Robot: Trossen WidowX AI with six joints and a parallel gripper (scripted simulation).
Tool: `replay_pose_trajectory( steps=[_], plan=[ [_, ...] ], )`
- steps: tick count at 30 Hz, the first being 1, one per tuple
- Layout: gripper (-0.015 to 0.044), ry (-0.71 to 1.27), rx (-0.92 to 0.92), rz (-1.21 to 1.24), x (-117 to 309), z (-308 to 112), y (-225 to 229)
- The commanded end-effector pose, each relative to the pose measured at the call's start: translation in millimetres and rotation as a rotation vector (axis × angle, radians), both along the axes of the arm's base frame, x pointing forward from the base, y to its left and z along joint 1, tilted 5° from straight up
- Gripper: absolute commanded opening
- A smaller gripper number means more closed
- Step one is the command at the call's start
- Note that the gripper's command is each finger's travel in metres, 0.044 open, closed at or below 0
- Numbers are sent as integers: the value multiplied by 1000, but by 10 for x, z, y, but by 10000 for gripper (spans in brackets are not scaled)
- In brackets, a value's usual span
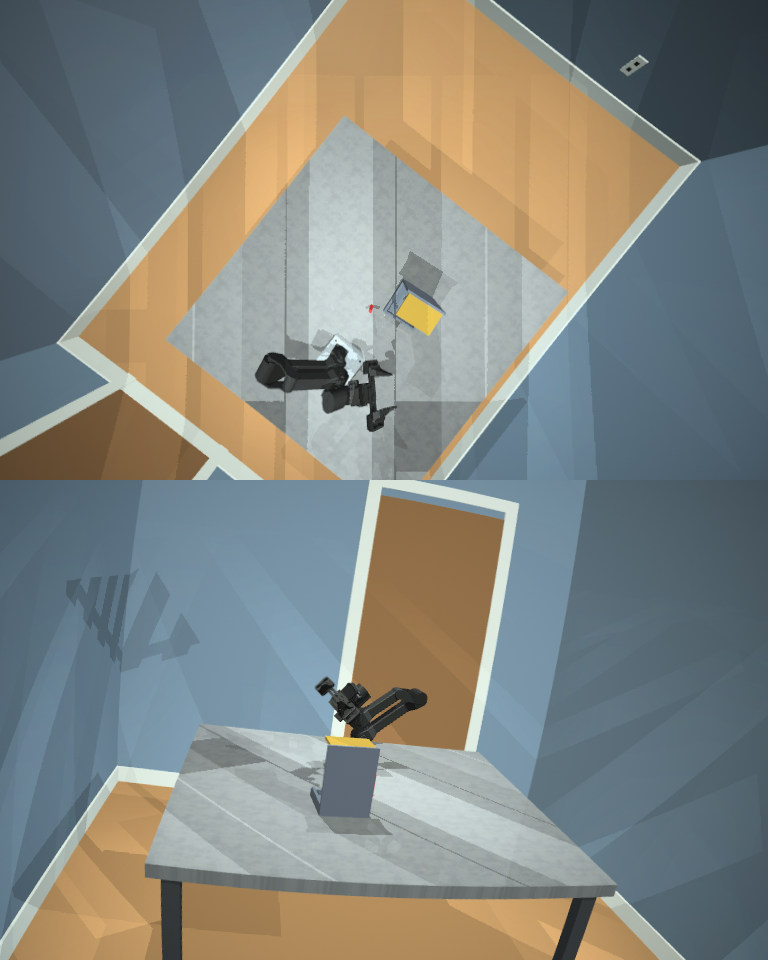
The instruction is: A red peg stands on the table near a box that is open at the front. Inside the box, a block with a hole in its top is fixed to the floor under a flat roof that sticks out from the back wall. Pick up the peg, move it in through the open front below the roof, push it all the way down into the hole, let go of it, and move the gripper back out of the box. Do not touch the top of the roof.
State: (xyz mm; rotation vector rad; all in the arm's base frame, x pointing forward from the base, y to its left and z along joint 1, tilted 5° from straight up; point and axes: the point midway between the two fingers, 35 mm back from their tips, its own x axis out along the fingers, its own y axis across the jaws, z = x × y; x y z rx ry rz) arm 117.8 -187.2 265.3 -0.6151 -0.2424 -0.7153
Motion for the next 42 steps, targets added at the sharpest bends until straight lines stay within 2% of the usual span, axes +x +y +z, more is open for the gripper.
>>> replay_pose_trajectory(
  steps=[1,2,24,42],
  plan=[
    [426,-3,6,4,4,-2,-2],
    [440,-10,25,15,15,-9,-6],
    [440,-304,881,408,510,-352,-52],
    [440,-489,1620,554,903,-686,146]
  ],
)
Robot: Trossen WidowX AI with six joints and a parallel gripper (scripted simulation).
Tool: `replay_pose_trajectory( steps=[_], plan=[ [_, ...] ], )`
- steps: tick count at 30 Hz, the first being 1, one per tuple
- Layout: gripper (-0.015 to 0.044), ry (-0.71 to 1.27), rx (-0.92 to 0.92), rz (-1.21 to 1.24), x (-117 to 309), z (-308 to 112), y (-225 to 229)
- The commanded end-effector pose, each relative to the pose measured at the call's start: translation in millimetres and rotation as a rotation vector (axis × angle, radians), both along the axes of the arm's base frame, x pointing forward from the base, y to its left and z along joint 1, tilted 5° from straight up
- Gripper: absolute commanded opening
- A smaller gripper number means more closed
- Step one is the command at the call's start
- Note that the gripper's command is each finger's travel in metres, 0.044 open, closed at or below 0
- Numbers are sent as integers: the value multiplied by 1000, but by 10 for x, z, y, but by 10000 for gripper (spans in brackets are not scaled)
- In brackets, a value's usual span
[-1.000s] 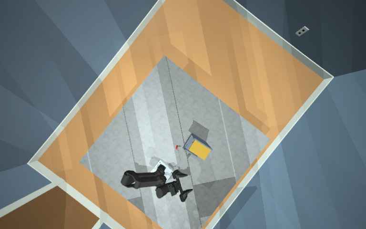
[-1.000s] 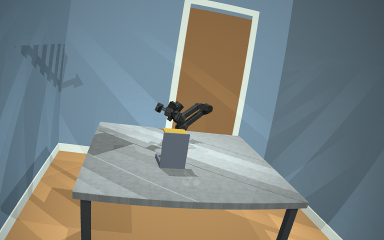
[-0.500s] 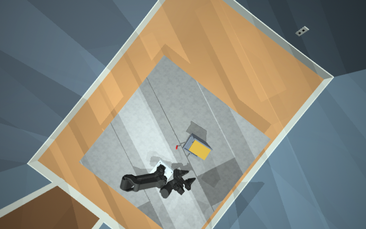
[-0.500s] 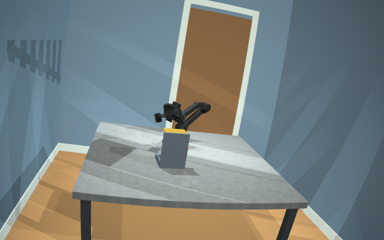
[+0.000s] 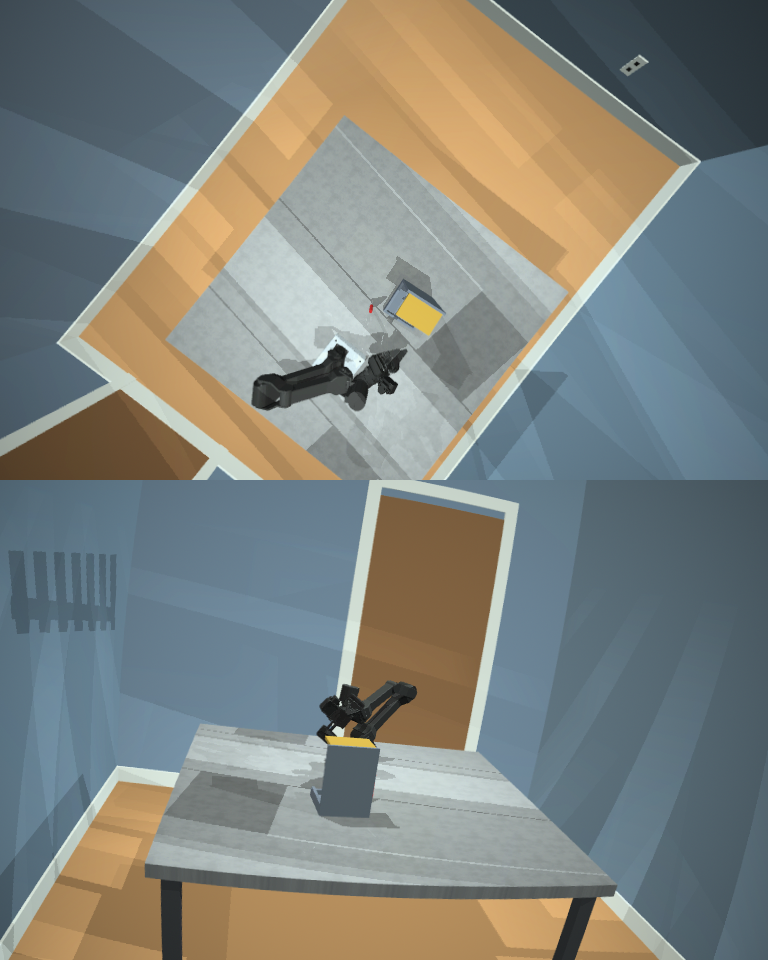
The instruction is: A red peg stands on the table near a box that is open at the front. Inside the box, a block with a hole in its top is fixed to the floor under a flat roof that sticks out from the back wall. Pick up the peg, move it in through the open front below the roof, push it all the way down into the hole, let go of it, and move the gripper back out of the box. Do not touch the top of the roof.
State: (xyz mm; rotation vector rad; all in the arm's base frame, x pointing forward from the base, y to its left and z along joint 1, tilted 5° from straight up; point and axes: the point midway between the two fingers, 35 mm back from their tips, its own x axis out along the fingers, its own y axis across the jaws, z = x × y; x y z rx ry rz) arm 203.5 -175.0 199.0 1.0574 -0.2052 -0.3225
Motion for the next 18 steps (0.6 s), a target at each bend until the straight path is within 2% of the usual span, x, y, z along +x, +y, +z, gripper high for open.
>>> replay_pose_trajectory(
  steps=[1,18],
  plan=[
    [440,-12,132,25,66,-42,41],
    [440,7,827,109,331,-367,416]
  ],
)
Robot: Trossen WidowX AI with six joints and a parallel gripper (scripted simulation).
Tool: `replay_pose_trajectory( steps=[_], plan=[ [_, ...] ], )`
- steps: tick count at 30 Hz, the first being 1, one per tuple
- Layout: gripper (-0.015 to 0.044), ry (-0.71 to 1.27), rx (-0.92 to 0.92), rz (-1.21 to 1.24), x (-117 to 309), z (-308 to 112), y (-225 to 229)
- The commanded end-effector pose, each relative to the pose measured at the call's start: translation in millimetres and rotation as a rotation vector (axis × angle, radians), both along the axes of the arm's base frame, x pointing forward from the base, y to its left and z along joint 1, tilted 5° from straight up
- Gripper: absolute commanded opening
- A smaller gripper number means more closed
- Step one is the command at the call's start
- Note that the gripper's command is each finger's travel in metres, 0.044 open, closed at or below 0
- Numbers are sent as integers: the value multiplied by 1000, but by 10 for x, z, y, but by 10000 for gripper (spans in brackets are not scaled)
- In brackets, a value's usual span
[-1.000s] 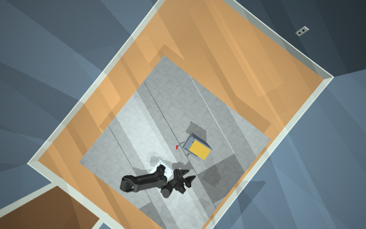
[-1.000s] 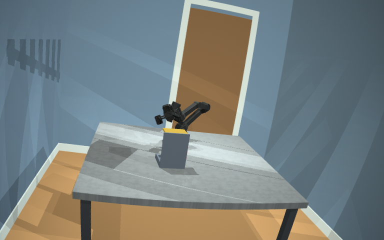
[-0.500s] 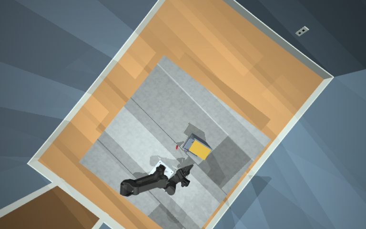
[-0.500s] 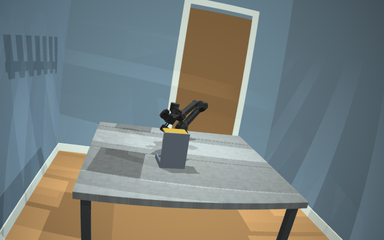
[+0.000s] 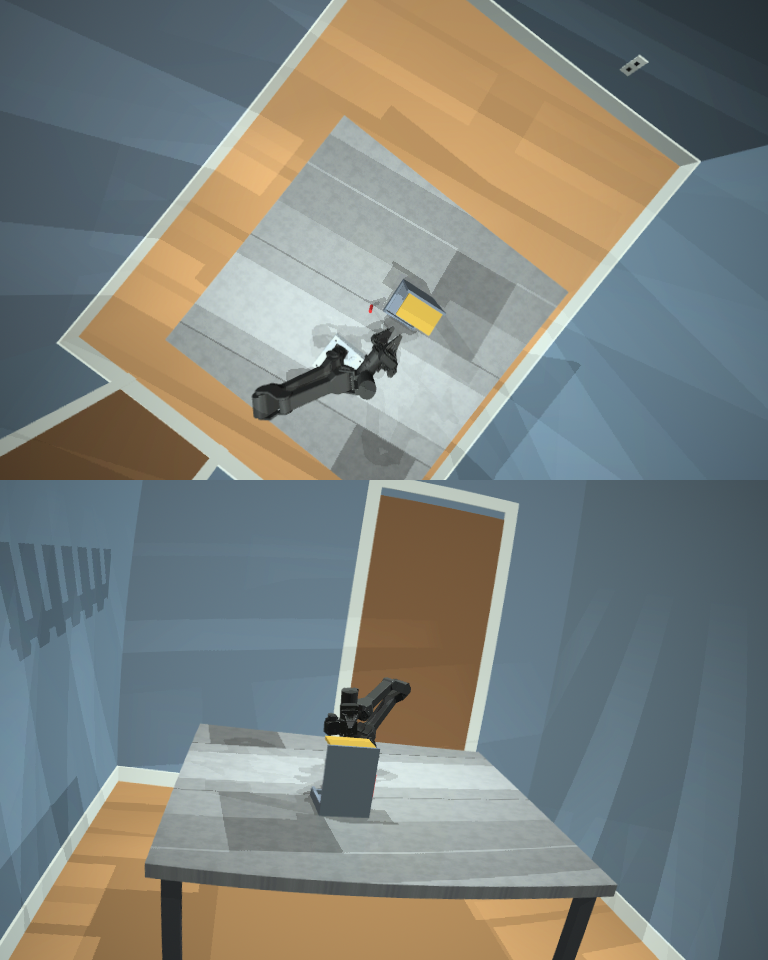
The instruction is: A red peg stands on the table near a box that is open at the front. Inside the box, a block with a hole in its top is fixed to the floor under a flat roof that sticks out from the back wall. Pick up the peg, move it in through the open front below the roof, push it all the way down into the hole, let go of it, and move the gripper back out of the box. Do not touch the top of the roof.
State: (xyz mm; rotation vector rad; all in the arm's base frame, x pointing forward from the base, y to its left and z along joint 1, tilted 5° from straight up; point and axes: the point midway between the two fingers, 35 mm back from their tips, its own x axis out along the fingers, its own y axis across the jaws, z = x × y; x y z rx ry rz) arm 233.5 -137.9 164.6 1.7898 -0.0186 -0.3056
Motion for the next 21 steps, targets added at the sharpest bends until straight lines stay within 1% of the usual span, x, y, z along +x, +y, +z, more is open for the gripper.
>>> replay_pose_trajectory(
  steps=[1,11,21],
  plan=[
    [440,15,128,5,42,-42,72],
    [440,98,518,10,119,-223,358],
    [440,222,884,-31,127,-388,671]
  ],
)
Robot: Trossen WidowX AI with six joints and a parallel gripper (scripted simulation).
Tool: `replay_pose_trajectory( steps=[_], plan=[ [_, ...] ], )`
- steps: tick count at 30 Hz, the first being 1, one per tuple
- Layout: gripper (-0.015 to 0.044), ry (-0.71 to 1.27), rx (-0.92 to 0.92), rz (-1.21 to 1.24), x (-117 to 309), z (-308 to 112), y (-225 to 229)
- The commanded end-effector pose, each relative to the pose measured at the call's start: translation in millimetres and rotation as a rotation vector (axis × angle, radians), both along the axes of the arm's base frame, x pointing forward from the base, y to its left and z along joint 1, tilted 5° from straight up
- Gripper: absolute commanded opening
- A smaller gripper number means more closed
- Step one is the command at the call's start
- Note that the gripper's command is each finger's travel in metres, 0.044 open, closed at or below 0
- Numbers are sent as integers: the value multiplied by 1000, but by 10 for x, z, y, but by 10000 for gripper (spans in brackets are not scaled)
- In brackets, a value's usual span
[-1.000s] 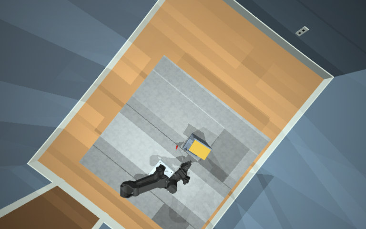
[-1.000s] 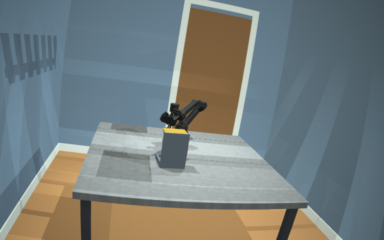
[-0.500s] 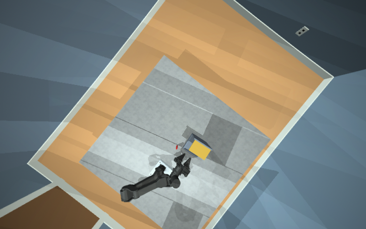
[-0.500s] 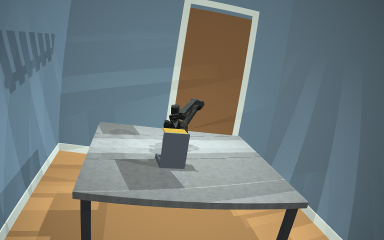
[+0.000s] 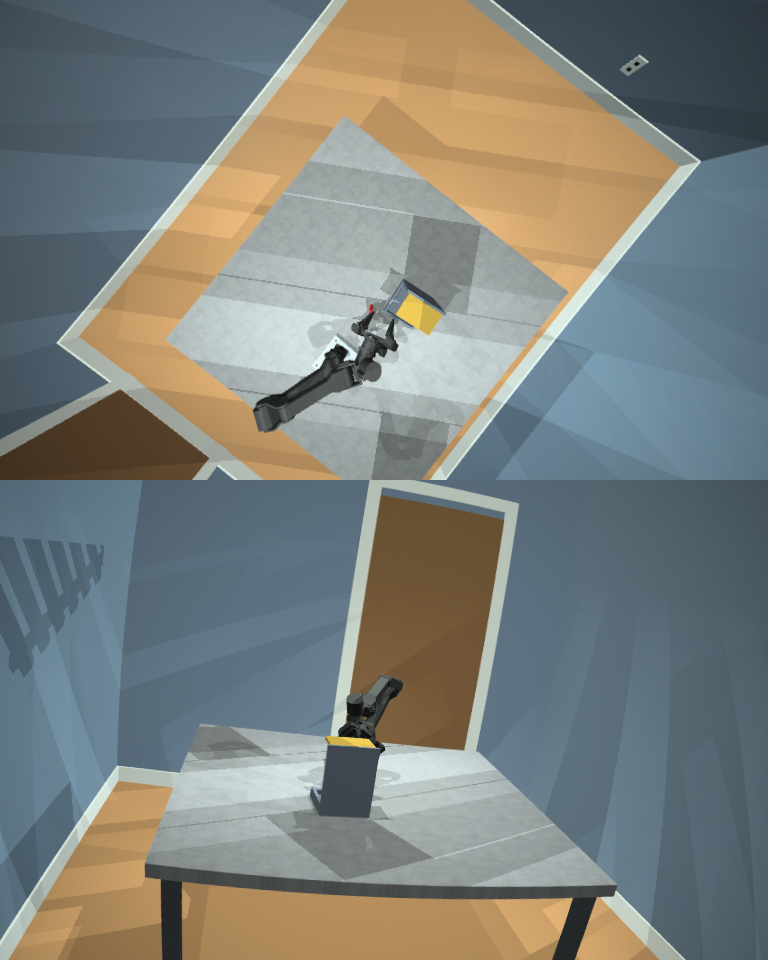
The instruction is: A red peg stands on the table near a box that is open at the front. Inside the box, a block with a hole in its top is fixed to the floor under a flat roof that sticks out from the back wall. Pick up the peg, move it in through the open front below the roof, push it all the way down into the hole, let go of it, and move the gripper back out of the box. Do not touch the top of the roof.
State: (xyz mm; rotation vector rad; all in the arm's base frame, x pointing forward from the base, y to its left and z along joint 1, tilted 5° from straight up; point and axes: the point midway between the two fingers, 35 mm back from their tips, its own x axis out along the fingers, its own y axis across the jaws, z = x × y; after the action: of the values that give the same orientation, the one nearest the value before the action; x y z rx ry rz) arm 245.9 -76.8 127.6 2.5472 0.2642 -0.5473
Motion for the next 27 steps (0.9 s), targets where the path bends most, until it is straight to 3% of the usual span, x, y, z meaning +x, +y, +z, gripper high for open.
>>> replay_pose_trajectory(
  steps=[1,12,16,24,27],
  plan=[
    [440,49,111,-16,0,-33,92],
    [440,249,462,-82,-80,-185,441],
    [440,262,481,-88,-87,-193,462],
    [230,265,478,-87,-31,-197,459],
    [220,265,478,-87,-31,-196,462]
  ],
)
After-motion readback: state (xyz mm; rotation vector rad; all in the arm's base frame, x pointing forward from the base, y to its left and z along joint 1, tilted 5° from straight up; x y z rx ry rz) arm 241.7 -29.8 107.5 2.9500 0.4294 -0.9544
